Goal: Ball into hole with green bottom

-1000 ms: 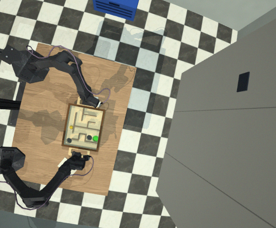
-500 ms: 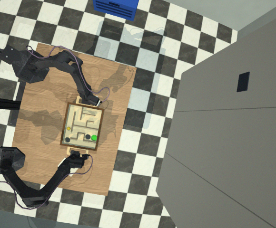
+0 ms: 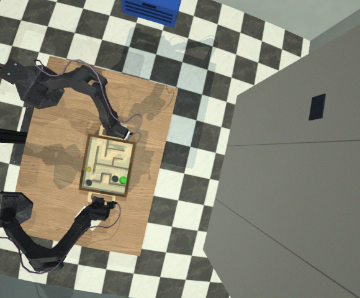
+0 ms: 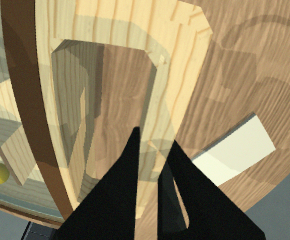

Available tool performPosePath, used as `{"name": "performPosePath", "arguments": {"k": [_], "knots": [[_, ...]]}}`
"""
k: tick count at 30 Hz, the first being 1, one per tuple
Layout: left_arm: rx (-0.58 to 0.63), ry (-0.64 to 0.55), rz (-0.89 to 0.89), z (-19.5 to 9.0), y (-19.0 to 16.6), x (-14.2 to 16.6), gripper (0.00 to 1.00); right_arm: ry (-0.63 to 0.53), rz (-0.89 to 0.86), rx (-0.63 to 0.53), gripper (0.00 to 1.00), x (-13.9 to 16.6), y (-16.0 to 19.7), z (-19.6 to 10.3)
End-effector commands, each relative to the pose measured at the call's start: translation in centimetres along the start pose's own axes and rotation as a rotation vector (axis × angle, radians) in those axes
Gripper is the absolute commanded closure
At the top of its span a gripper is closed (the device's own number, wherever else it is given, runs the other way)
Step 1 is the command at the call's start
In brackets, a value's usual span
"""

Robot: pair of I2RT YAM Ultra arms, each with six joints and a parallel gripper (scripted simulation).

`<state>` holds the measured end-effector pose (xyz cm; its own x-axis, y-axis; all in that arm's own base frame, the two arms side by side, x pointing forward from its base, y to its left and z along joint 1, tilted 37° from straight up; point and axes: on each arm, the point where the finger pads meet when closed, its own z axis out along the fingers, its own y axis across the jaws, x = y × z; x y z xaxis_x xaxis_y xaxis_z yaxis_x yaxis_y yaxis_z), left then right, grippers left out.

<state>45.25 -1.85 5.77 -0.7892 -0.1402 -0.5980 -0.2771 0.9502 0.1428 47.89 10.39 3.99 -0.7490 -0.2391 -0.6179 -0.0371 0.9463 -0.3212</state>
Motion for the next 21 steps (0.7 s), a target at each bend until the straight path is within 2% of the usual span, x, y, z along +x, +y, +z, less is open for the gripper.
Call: {"name": "performPosePath", "arguments": {"k": [1, 2, 3, 4, 6, 7, 8, 10, 13, 14, 16, 17, 20, 21], "knots": [[0.028, -0.030, 0.006, -1.9, 0.7, -2.8, 1.00, -0.045, 0.035, 0.058, 1.00, -3.5, -1.3, -2.8], [0.038, -0.022, 0.007, -1.7, 0.7, -2.9, 1.00, -0.034, 0.036, 0.068, 1.00, -3.6, -1.4, -2.9], [0.017, 0.026, 0.021, -0.1, 0.7, -1.7, 1.00, -0.030, 0.035, 0.061, 1.00, -3.8, -1.2, -3.0], [-0.047, 0.026, -0.001, -1.2, 1.7, -2.0, 1.00, 0.014, 0.017, 0.007, 1.00, -2.4, -0.4, -0.4], [-0.022, -0.071, 0.002, -2.3, 0.2, -3.4, 1.00, -0.116, 0.052, 0.005, 1.00, -5.3, -1.3, -1.6], [-0.010, -0.062, 0.007, -2.4, 0.1, -3.4, 1.00, -0.104, 0.059, 0.027, 1.00, -5.2, -1.7, -1.8], [-0.022, -0.062, 0.011, -1.9, 0.4, -2.1, 1.00, -0.089, 0.039, 0.026, 1.00, -3.4, -1.5, -1.3], [-0.061, -0.071, -0.004, -2.3, 0.7, -1.8, 1.00, -0.126, 0.043, -0.025, 1.00, -3.9, -1.0, -1.0], [0.019, -0.112, -0.002, -1.4, 0.8, -2.6, 1.00, -0.135, 0.049, 0.054, 1.00, -3.5, -1.2, -2.4], [-0.022, -0.071, 0.000, -1.5, 1.4, -1.9, 1.00, -0.115, 0.038, 0.031, 1.00, -3.5, -0.8, -2.3], [-0.022, -0.071, 0.000, -1.5, 1.4, -1.9, 1.00, -0.115, 0.038, 0.031, 1.00, -3.5, -0.8, -2.3], [0.029, -0.098, -0.005, -1.8, 0.6, -3.4, 1.00, -0.102, 0.039, 0.060, 1.00, -3.8, -1.2, -2.8], [0.058, -0.041, 0.008, -1.4, 0.7, -3.1, 1.00, -0.046, 0.029, 0.093, 1.00, -3.7, -1.5, -3.7], [-0.011, -0.021, 0.001, -1.9, 1.4, -2.7, 1.00, -0.052, 0.028, 0.038, 1.00, -4.2, -1.2, -3.0]]}}
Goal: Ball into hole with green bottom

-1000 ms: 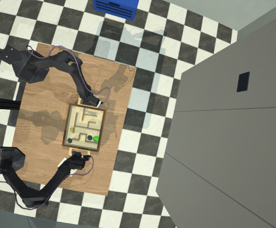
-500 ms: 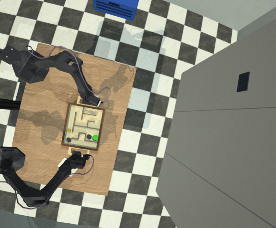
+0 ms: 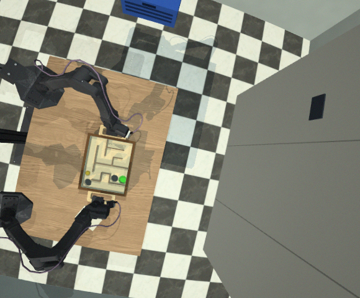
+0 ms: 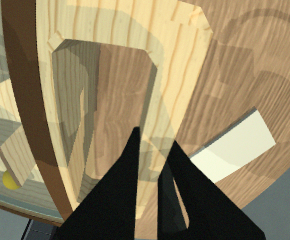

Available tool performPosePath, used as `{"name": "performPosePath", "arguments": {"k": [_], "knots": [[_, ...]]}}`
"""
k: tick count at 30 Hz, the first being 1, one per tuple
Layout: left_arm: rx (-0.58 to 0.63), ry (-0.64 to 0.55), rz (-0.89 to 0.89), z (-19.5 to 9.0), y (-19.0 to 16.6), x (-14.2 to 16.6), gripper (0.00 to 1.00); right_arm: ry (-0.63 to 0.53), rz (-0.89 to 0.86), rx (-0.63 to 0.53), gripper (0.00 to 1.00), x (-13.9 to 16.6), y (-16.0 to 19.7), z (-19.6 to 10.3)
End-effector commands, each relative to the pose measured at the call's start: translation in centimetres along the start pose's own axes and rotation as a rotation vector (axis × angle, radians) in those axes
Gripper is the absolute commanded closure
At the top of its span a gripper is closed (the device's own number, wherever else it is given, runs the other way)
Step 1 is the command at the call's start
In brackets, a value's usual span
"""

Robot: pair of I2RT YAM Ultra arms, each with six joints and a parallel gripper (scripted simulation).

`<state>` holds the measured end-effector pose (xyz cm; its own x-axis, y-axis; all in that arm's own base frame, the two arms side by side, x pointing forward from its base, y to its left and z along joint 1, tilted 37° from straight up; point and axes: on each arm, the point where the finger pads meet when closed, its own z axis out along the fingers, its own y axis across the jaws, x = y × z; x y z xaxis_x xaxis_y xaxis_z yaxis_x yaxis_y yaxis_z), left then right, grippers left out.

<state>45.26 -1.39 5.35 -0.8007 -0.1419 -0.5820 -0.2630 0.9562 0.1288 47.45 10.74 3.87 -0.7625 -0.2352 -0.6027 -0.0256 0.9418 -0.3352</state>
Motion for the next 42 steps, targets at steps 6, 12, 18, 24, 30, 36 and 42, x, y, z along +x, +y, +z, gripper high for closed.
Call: {"name": "performPosePath", "arguments": {"k": [6, 12, 18, 24, 30, 36, 42], "knots": [[-0.040, -0.071, -0.012, -2.8, 0.0, -3.5, 1.00, -0.140, 0.058, -0.014, 1.00, -6.4, -1.9, -2.5], [-0.051, -0.057, 0.017, -2.5, 0.0, -1.5, 1.00, -0.094, 0.043, -0.003, 1.00, -3.3, -2.2, -1.1], [0.025, -0.078, 0.004, -2.3, 0.4, -3.3, 1.00, -0.098, 0.044, 0.060, 1.00, -4.5, -2.1, -3.3], [-0.056, -0.028, -0.003, -3.3, 0.2, -3.0, 1.00, -0.074, 0.037, -0.025, 1.00, -5.3, -2.1, -2.1], [-0.067, -0.040, -0.005, -2.6, 0.7, -2.8, 1.00, -0.111, 0.067, -0.016, 1.00, -5.7, -2.3, -1.2], [-0.061, -0.096, 0.001, -3.0, 0.1, -2.3, 1.00, -0.134, 0.056, -0.011, 1.00, -4.1, -2.6, -0.8], [-0.015, -0.014, 0.005, -2.8, 0.6, -3.4, 1.00, -0.030, 0.036, 0.024, 1.00, -4.3, -2.2, -2.1]]}}
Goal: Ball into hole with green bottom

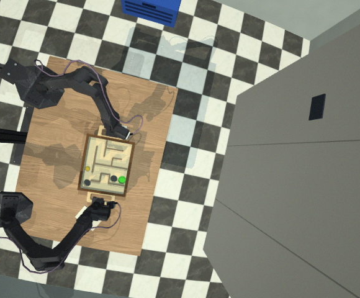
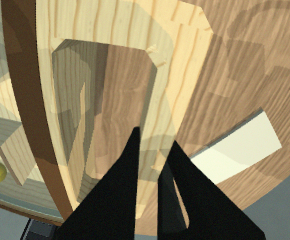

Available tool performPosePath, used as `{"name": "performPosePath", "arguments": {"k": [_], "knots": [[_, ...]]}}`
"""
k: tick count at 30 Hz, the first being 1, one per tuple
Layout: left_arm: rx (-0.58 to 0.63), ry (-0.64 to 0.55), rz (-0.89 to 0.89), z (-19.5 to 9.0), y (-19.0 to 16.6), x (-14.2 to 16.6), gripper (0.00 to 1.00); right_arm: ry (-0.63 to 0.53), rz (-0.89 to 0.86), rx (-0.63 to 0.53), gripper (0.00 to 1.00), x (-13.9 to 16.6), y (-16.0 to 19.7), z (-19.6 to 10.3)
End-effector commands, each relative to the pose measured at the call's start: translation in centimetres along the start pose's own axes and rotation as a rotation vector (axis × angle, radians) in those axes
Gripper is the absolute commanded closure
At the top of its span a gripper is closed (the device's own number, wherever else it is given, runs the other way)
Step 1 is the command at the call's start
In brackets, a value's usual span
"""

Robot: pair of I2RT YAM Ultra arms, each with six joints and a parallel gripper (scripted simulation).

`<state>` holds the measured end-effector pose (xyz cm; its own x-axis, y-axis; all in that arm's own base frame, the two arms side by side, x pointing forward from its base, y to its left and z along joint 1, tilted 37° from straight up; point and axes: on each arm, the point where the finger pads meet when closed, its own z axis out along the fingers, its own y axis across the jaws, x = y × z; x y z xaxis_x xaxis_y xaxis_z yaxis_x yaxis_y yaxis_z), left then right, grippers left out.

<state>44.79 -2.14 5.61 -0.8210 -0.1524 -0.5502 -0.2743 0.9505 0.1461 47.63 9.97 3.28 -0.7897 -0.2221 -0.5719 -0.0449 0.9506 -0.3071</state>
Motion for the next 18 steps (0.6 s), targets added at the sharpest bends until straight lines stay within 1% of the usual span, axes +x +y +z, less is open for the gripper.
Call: {"name": "performPosePath", "arguments": {"k": [1, 2, 4, 5, 6, 7, 8, 9, 10, 11, 12, 13, 14, 15, 16, 18], "knots": [[0.001, -0.023, 0.014, -1.1, 1.1, -3.0, 1.00, -0.072, 0.032, 0.060, 1.00, -4.8, -1.5, -3.2], [-0.022, -0.081, -0.013, -2.0, 1.6, -4.2, 1.00, -0.128, 0.050, 0.044, 1.00, -6.0, -1.9, -2.9], [-0.022, -0.081, -0.013, -2.0, 1.6, -4.2, 1.00, -0.128, 0.050, 0.044, 1.00, -6.0, -1.9, -2.9], [-0.023, -0.088, -0.015, -1.8, 1.6, -4.1, 1.00, -0.143, 0.055, 0.043, 1.00, -6.2, -1.9, -2.4], [0.028, -0.088, -0.011, -1.4, 1.2, -4.1, 1.00, -0.109, 0.064, 0.081, 1.00, -5.4, -2.4, -2.9], [-0.047, -0.098, -0.015, -1.7, 1.6, -2.8, 1.00, -0.161, 0.047, 0.009, 1.00, -5.2, -1.5, -2.0], [-0.033, -0.117, -0.001, -2.0, 0.8, -2.8, 1.00, -0.166, 0.048, 0.007, 1.00, -4.9, -1.4, -1.9], [-0.020, -0.128, -0.016, -1.2, 1.6, -3.1, 1.00, -0.164, 0.056, 0.051, 1.00, -4.5, -2.0, -2.0], [-0.015, -0.128, -0.015, -1.0, 1.7, -2.8, 1.00, -0.164, 0.057, 0.060, 1.00, -4.1, -2.1, -2.1], [-0.033, -0.045, -0.009, -1.1, 2.1, -1.6, 1.00, -0.089, 0.050, 0.048, 1.00, -3.4, -2.1, -2.1], [0.001, -0.051, -0.008, -1.5, 1.7, -2.4, 1.00, -0.080, 0.053, 0.063, 1.00, -3.7, -2.3, -2.5], [0.023, -0.047, 0.000, -1.3, 1.3, -2.8, 1.00, -0.070, 0.035, 0.069, 1.00, -3.8, -1.3, -2.9], [0.007, -0.105, -0.014, -1.6, 1.5, -4.0, 1.00, -0.141, 0.051, 0.056, 1.00, -5.5, -1.4, -3.3], [-0.009, -0.045, -0.006, -1.6, 1.9, -3.1, 1.00, -0.074, 0.047, 0.059, 1.00, -4.5, -2.1, -2.9], [0.007, -0.059, -0.003, -1.2, 1.6, -3.3, 1.00, -0.084, 0.047, 0.074, 1.00, -4.6, -2.2, -2.9], [-0.011, -0.070, -0.010, -1.3, 1.9, -3.6, 1.00, -0.116, 0.048, 0.059, 1.00, -5.5, -2.1, -2.8]]}}
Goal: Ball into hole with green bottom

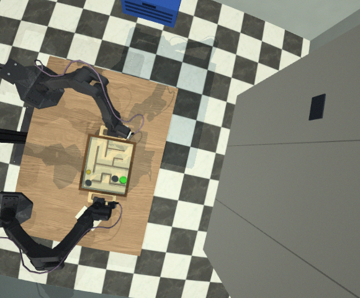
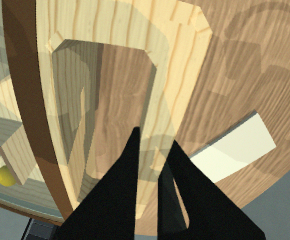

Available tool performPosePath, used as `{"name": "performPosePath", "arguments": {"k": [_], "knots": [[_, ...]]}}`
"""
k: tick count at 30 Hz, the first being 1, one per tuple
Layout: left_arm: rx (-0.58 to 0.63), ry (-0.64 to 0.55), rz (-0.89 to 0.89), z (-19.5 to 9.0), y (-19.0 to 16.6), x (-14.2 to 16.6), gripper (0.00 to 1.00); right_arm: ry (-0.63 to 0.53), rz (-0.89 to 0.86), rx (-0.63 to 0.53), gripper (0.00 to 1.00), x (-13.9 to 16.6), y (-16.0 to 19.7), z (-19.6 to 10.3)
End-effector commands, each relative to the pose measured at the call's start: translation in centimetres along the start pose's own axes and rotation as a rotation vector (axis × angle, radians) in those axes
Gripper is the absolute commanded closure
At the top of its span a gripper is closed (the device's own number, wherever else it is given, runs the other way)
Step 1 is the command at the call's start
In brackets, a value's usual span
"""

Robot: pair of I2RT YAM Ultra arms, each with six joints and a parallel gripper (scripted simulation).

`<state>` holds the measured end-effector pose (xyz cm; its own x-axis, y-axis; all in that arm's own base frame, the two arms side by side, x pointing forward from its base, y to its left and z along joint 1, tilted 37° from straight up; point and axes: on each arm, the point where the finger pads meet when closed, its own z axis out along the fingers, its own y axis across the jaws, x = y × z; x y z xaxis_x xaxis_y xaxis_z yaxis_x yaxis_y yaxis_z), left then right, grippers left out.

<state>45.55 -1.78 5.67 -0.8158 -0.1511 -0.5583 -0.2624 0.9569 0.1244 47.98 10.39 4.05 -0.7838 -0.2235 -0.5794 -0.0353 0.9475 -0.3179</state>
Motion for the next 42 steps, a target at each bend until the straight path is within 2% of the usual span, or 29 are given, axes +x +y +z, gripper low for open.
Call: {"name": "performPosePath", "arguments": {"k": [1, 4, 5, 7, 8, 11, 13, 17, 21, 22, 24, 28, 30, 31, 32, 34, 37, 38, 39, 42], "knots": [[-0.037, -0.062, -0.012, -1.7, 1.9, -3.0, 1.00, -0.118, 0.058, 0.046, 1.00, -5.0, -2.4, -2.3], [-0.037, -0.063, -0.009, -1.5, 1.7, -2.9, 1.00, -0.116, 0.052, 0.042, 1.00, -4.8, -2.1, -1.9], [0.016, -0.093, -0.013, -1.4, 1.2, -3.7, 1.00, -0.105, 0.046, 0.064, 1.00, -4.4, -1.6, -2.9], [-0.005, -0.056, 0.001, -0.5, 1.6, -1.7, 1.00, -0.134, 0.064, 0.060, 1.00, -5.2, -1.8, -2.9], [-0.013, -0.100, -0.009, -0.6, 1.7, -2.4, 1.00, -0.121, 0.039, 0.067, 1.00, -3.2, -1.9, -2.0], [-0.050, -0.104, -0.016, -0.9, 2.3, -1.7, 1.00, -0.157, 0.044, 0.039, 1.00, -3.5, -2.0, -1.9], [-0.028, -0.123, 0.008, -1.4, 0.9, -1.5, 1.00, -0.166, 0.044, 0.046, 1.00, -3.5, -2.2, -2.0], [-0.033, -0.155, -0.001, -1.9, 1.2, -2.5, 1.00, -0.197, 0.046, 0.045, 1.00, -4.5, -2.3, -2.4], [-0.041, -0.130, 0.002, -2.2, 1.3, -2.5, 1.00, -0.184, 0.045, 0.041, 1.00, -4.7, -2.4, -2.5], [0.009, -0.097, 0.005, -1.6, 1.3, -2.5, 1.00, -0.125, 0.031, 0.072, 1.00, -3.8, -1.9, -3.2], [-0.042, -0.080, -0.003, -2.2, 2.0, -2.5, 1.00, -0.114, 0.036, 0.046, 1.00, -4.1, -2.5, -2.9], [-0.038, -0.059, -0.008, -2.0, 2.0, -2.9, 1.00, -0.090, 0.049, 0.048, 1.00, -4.4, -2.7, -2.8], [-0.044, -0.017, 0.002, -0.7, 1.9, -2.0, 1.00, -0.077, 0.052, 0.048, 1.00, -4.4, -2.8, -2.6], [-0.040, -0.019, 0.000, -1.0, 1.8, -2.2, 1.00, -0.071, 0.053, 0.047, 1.00, -4.3, -2.7, -2.5], [-0.039, -0.056, -0.007, -1.4, 1.9, -2.6, 1.00, -0.118, 0.058, 0.043, 1.00, -5.2, -2.6, -2.5], [-0.050, -0.033, -0.002, -0.9, 2.4, -1.2, 1.00, -0.135, 0.074, 0.038, 1.00, -5.5, -2.6, -2.4], [-0.047, -0.034, -0.002, -1.1, 2.4, -1.4, 1.00, -0.111, 0.063, 0.044, 1.00, -4.9, -2.7, -2.4], [-0.021, -0.061, -0.001, -0.6, 1.9, -1.8, 1.00, -0.094, 0.055, 0.061, 1.00, -3.3, -2.4, -1.6], [-0.057, -0.090, -0.019, -1.1, 2.5, -2.1, 1.00, -0.130, 0.044, 0.030, 1.00, -3.5, -2.2, -1.3], [-0.045, -0.106, -0.012, -1.0, 2.4, -1.7, 1.00, -0.152, 0.049, 0.045, 1.00, -3.5, -2.4, -1.7]]}}
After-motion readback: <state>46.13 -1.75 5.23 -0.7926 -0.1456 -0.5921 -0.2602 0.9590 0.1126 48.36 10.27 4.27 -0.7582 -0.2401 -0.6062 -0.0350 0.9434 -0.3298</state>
